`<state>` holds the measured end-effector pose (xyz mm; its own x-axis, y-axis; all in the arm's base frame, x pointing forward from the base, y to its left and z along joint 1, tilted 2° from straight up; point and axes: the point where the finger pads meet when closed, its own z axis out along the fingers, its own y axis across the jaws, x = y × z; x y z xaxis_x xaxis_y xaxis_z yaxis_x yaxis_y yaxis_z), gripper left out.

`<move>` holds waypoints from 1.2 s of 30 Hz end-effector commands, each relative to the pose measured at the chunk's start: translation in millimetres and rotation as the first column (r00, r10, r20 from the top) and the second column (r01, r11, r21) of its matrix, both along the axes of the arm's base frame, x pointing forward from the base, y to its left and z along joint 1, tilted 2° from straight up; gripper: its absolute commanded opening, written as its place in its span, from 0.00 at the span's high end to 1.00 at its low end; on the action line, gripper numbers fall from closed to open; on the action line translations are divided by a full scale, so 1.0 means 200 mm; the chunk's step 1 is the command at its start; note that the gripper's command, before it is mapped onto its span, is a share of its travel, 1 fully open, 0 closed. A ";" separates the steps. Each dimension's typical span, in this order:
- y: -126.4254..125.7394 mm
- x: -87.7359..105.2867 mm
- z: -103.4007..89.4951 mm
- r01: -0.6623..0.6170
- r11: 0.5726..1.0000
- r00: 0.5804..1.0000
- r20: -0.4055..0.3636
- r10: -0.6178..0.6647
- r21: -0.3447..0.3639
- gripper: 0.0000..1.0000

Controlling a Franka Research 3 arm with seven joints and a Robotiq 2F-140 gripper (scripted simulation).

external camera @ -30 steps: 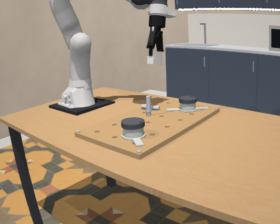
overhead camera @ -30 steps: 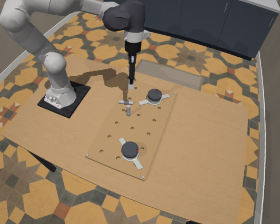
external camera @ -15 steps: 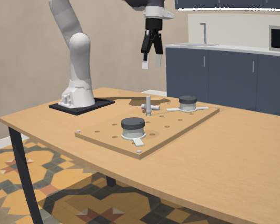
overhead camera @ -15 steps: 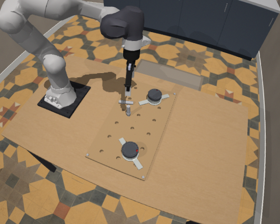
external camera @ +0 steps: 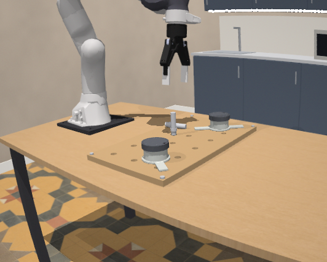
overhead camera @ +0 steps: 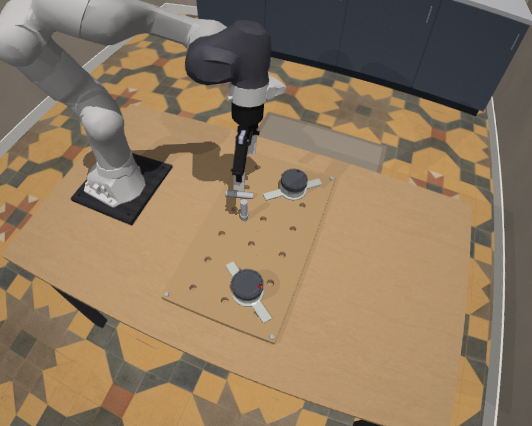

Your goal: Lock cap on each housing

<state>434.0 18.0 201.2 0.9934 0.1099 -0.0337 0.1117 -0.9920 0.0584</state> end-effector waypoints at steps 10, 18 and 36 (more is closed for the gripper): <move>-0.04 0.02 -0.04 0.078 0.996 0.997 0.012 -0.078 0.037 0.00; -0.14 0.01 -0.11 0.187 0.978 0.982 0.008 -0.189 0.088 0.00; -0.14 0.01 -0.12 0.188 0.978 0.982 0.008 -0.189 0.088 0.00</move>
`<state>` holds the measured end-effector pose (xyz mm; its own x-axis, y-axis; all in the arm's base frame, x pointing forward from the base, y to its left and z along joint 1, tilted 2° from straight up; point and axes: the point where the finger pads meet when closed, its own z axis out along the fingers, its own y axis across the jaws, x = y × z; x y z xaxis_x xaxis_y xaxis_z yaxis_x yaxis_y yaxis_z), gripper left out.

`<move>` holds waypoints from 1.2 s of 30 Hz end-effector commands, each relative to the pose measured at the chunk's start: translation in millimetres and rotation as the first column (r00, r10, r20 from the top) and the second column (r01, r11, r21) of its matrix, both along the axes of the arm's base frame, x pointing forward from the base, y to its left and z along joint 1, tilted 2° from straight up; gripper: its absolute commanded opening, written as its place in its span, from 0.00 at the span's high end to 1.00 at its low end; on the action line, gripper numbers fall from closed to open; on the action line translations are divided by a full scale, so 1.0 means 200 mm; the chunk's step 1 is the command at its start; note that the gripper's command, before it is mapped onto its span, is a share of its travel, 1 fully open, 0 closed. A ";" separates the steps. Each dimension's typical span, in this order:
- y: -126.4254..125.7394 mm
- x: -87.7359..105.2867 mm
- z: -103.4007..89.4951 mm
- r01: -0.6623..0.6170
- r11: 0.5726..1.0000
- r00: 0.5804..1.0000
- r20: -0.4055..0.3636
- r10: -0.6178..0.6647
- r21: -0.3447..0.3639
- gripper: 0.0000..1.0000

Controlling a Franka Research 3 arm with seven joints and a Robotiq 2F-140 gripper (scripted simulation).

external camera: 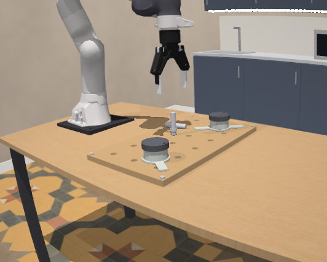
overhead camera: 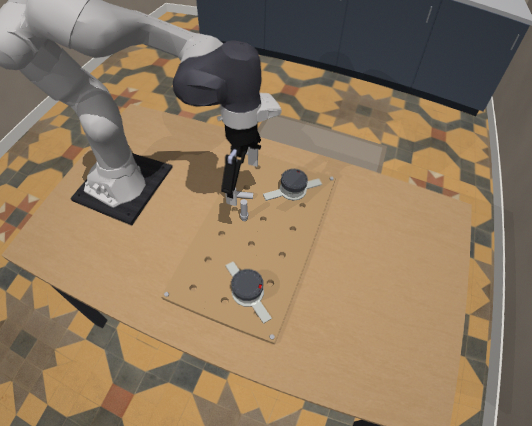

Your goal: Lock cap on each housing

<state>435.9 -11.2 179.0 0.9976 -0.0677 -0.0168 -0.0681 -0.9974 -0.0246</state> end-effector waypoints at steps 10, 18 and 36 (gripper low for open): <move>0.01 0.00 -0.11 0.010 1.000 1.000 0.001 -0.010 0.004 0.00; 0.01 0.00 -0.17 0.010 1.000 1.000 0.001 -0.010 0.004 0.00; 0.01 0.00 -0.20 0.010 1.000 1.000 0.001 -0.010 0.004 0.64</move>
